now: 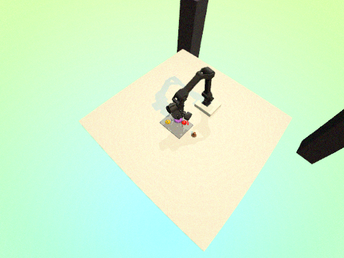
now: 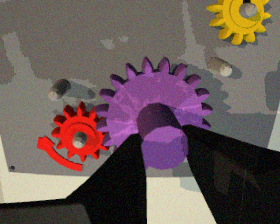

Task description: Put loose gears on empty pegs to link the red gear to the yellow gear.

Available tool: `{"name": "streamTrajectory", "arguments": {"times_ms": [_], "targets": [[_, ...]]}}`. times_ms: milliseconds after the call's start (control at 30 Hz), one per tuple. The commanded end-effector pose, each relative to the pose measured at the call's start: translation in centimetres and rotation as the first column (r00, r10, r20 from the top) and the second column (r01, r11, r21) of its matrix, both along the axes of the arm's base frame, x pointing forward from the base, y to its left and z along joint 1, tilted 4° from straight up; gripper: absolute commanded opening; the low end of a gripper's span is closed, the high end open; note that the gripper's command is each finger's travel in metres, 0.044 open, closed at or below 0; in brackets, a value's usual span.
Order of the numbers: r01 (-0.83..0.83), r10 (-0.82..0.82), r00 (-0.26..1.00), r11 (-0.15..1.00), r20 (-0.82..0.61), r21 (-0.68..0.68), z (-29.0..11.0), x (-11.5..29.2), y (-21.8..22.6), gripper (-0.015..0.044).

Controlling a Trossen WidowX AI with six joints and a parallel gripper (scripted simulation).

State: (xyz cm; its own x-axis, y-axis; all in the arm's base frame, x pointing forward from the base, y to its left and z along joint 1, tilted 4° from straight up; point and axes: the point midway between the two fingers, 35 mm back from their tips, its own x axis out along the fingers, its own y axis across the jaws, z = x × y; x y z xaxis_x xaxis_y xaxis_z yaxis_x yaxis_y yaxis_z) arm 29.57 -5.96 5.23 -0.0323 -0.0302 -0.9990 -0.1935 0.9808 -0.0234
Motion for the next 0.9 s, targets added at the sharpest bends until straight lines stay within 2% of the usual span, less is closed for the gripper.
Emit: {"name": "streamTrajectory", "arguments": {"times_ms": [0, 367, 567, 867], "targets": [[0.059, -0.059, 0.998, 0.998, 0.003, -0.005, -0.61, 0.0, -0.04, 0.0], [0.228, -0.228, 0.974, 0.974, 0.01, -0.009, -1.31, -0.1, -0.12, 0.0], [0.184, -0.184, 0.983, 0.983, 0.008, -0.008, -1.41, -0.02, -0.11, 0.0], [0.019, -0.019, 1.0, 1.0, 0.002, -0.004, -1.43, -0.09, -0.02, 0.0]]}}
